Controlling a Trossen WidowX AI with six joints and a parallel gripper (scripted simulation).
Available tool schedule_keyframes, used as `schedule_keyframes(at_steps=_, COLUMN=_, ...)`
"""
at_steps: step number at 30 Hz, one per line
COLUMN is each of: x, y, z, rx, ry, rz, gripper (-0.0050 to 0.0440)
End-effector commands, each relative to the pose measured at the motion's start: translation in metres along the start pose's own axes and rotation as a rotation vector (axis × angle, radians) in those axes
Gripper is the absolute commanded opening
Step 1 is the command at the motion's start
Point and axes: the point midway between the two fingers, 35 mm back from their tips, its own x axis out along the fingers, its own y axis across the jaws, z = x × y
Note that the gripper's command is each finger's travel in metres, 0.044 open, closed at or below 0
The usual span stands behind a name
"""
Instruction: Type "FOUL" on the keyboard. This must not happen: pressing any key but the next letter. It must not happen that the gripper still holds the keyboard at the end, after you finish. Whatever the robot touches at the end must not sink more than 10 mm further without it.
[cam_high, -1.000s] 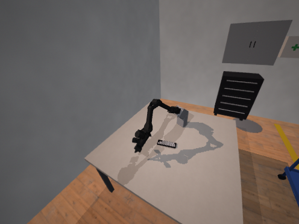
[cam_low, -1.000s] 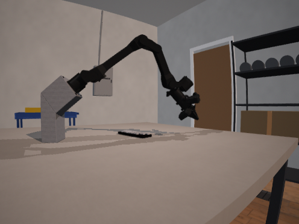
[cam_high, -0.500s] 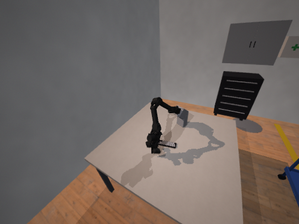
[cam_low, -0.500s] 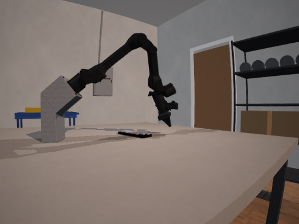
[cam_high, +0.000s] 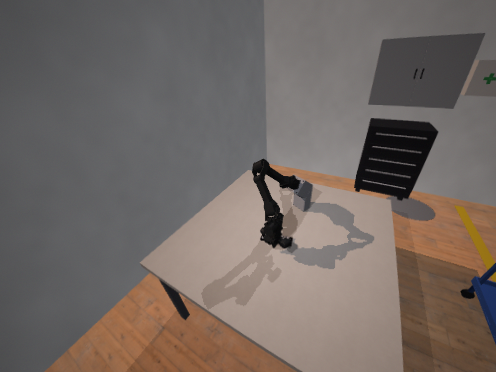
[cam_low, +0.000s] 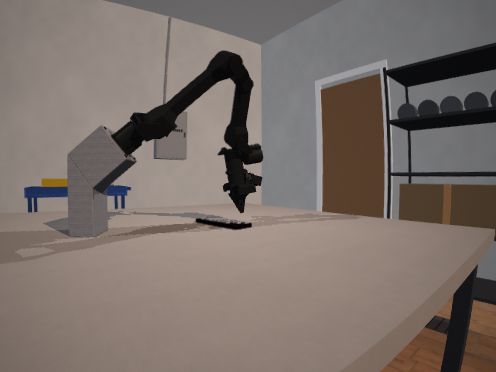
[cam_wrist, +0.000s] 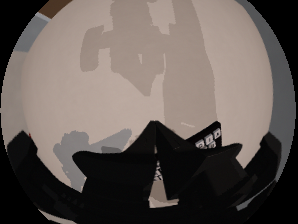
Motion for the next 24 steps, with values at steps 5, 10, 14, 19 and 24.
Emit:
schedule_keyframes(at_steps=5, x=-0.018, y=0.009, z=-0.062, rx=-0.297, ry=0.111, rz=0.005, gripper=0.0)
schedule_keyframes(at_steps=10, x=-0.029, y=0.01, z=-0.097, rx=-0.482, ry=0.171, rz=0.013, gripper=0.0)
schedule_keyframes(at_steps=14, x=-0.031, y=0.01, z=-0.1, rx=-0.499, ry=0.176, rz=0.013, gripper=0.0)
schedule_keyframes(at_steps=19, x=-0.031, y=0.01, z=-0.1, rx=-0.499, ry=0.176, rz=0.013, gripper=0.0)
schedule_keyframes(at_steps=24, x=-0.029, y=0.003, z=-0.096, rx=-0.498, ry=0.179, rz=0.014, gripper=0.0)
